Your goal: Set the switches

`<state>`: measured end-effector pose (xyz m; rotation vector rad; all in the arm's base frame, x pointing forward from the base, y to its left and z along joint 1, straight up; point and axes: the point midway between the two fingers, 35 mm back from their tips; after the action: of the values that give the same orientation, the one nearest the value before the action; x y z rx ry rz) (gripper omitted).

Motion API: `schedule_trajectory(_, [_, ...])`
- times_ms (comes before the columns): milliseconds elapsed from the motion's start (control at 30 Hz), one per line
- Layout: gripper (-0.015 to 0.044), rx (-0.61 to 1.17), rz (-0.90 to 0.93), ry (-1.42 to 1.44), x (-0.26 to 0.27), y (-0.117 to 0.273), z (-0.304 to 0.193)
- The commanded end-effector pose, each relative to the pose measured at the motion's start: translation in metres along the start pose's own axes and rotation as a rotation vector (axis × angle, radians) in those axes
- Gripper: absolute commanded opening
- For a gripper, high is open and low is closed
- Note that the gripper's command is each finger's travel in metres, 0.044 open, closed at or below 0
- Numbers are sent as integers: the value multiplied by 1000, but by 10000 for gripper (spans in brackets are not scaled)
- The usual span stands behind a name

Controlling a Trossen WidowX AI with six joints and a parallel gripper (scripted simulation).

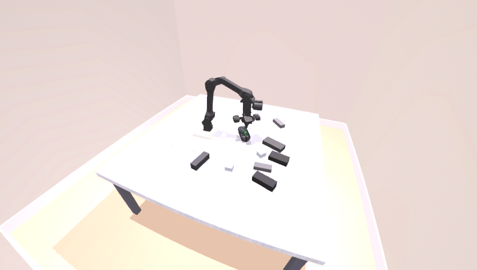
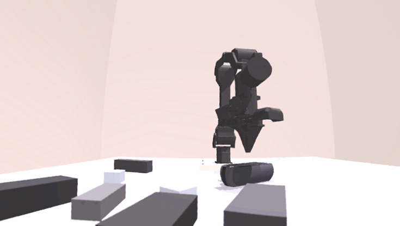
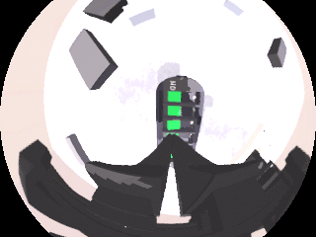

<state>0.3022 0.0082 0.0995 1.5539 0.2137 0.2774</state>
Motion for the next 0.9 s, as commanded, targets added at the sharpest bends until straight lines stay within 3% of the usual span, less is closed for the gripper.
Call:
schedule_trajectory(0, [0, 3, -11, 4, -2, -9, 0])
schedule_trajectory(867, [0, 3, -11, 4, -3, -40, -1])
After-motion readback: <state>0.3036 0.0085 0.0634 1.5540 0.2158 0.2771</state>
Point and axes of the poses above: the point midway between the two fingers, 35 mm back from their tips, its own y axis back along the fingers, its own x axis across the jaws, z = x × y, and after that the axes turned 8 degrees about -y, right-handed
